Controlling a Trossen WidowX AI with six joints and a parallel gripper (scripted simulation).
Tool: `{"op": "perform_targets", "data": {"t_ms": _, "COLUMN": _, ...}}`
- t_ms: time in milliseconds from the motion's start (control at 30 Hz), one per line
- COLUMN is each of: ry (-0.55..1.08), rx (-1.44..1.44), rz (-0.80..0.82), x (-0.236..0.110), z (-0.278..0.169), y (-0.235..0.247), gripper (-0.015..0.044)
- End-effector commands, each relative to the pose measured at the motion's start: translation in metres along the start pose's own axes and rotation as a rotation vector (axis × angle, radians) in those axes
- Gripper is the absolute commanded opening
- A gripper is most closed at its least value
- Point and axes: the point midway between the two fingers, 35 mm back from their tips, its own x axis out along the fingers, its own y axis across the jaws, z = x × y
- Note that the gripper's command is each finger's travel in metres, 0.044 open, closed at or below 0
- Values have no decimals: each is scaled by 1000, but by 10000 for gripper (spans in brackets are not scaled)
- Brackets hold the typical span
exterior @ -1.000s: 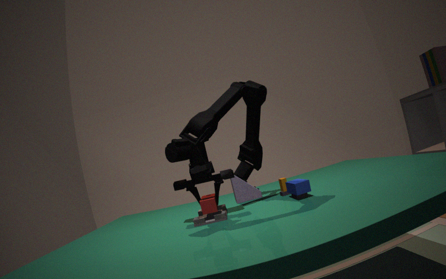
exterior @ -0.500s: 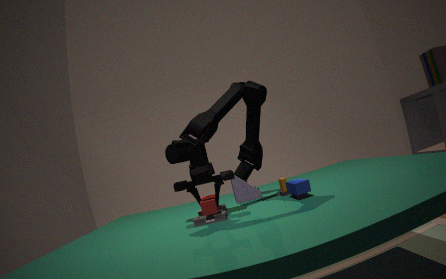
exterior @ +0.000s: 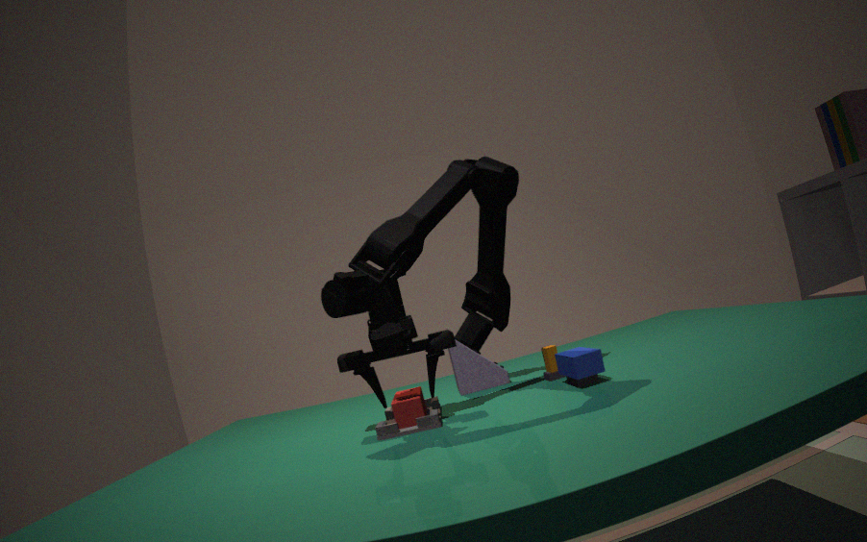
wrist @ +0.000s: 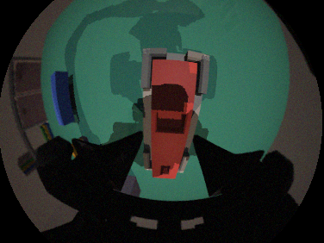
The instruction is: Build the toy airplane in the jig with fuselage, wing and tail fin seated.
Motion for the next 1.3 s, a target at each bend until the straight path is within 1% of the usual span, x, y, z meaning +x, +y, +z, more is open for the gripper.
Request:
{"op": "perform_targets", "data": {"t_ms": 0, "ry": 0, "rx": -1, "rz": -1, "x": 0, "z": 0, "y": 0, "gripper": 440}}
{"op": "perform_targets", "data": {"t_ms": 267, "ry": 0, "rx": -1, "rz": -1, "x": -3, "z": 1, "y": 0, "gripper": 440}}
{"op": "perform_targets", "data": {"t_ms": 333, "ry": -1, "rx": 0, "rz": -3, "x": -25, "z": 3, "y": -2, "gripper": 440}}
{"op": "perform_targets", "data": {"t_ms": 433, "ry": -1, "rx": 3, "rz": -2, "x": -80, "z": 3, "y": -3, "gripper": 440}}
{"op": "perform_targets", "data": {"t_ms": 500, "ry": -1, "rx": 4, "rz": 1, "x": -103, "z": 0, "y": -2, "gripper": 440}}
{"op": "perform_targets", "data": {"t_ms": 867, "ry": -2, "rx": -11, "rz": 0, "x": -106, "z": 7, "y": -4, "gripper": 440}}
{"op": "perform_targets", "data": {"t_ms": 933, "ry": -2, "rx": -7, "rz": -12, "x": -107, "z": 20, "y": 15, "gripper": 440}}
{"op": "perform_targets", "data": {"t_ms": 1067, "ry": -6, "rx": -1, "rz": -34, "x": -106, "z": 52, "y": 78, "gripper": 440}}
{"op": "perform_targets", "data": {"t_ms": 1267, "ry": -12, "rx": -4, "rz": -29, "x": -97, "z": 73, "y": 172, "gripper": 440}}
